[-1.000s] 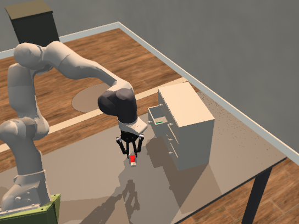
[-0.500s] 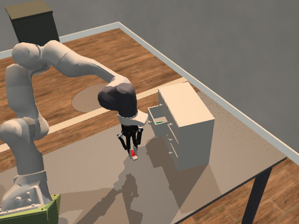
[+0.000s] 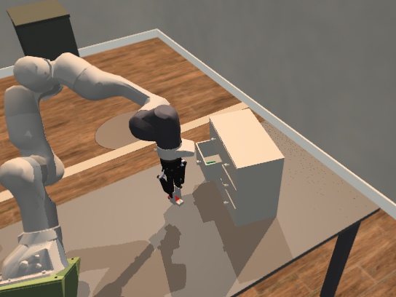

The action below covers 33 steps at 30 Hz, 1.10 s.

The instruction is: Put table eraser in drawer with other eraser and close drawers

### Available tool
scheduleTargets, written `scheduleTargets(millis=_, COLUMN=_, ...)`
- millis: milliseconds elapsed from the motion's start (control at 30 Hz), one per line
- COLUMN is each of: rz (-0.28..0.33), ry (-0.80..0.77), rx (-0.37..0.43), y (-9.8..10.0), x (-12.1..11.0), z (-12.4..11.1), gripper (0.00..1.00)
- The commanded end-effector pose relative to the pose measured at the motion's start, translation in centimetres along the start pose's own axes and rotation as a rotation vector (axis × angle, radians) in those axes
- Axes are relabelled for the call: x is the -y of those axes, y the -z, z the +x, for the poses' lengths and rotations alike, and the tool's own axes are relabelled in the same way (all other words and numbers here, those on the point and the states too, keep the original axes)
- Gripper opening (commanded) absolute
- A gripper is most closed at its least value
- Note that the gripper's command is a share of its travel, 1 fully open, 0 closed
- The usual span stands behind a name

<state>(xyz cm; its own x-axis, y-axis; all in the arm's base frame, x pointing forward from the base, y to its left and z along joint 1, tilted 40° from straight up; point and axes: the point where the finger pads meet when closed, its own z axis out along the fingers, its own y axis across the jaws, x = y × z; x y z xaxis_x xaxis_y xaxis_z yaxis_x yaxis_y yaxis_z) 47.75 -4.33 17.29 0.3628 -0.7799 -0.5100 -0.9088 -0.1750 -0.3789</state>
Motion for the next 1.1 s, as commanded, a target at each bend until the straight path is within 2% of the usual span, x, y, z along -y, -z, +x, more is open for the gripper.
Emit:
scheduleTargets(millis=0, rz=0.015, ry=0.202, rx=0.009, y=0.0, x=0.6, z=-0.8, gripper=0.11)
scheduleTargets(millis=67, rz=0.015, ry=0.202, rx=0.009, y=0.0, x=0.6, z=-0.8, gripper=0.11)
scheduleTargets(millis=100, rz=0.014, ry=0.340, rx=0.007, y=0.0, x=1.6, z=-2.2, gripper=0.11)
scheduleTargets(millis=133, rz=0.016, ry=0.366, rx=0.008, y=0.0, x=1.6, z=-2.2, gripper=0.11)
scheduleTargets(millis=300, rz=0.016, ry=0.366, rx=0.008, y=0.0, x=1.6, z=-2.2, gripper=0.11)
scheduleTargets(millis=333, rz=0.016, ry=0.508, rx=0.007, y=0.1, x=2.5, z=-3.5, gripper=0.11)
scheduleTargets(millis=533, rz=0.016, ry=0.520, rx=0.007, y=0.1, x=2.5, z=-3.5, gripper=0.11)
scheduleTargets(millis=567, rz=0.017, ry=0.659, rx=0.007, y=0.1, x=3.3, z=-4.8, gripper=0.11)
scheduleTargets(millis=733, rz=0.017, ry=0.659, rx=0.007, y=0.1, x=3.3, z=-4.8, gripper=0.11)
scheduleTargets(millis=767, rz=0.017, ry=0.779, rx=0.006, y=0.1, x=3.9, z=-5.8, gripper=0.11)
scheduleTargets(millis=900, rz=0.017, ry=0.779, rx=0.006, y=0.1, x=3.9, z=-5.8, gripper=0.11)
scheduleTargets(millis=933, rz=0.018, ry=0.876, rx=0.006, y=0.1, x=4.4, z=-6.7, gripper=0.11)
scheduleTargets(millis=1067, rz=0.018, ry=0.876, rx=0.006, y=0.1, x=4.4, z=-6.7, gripper=0.11)
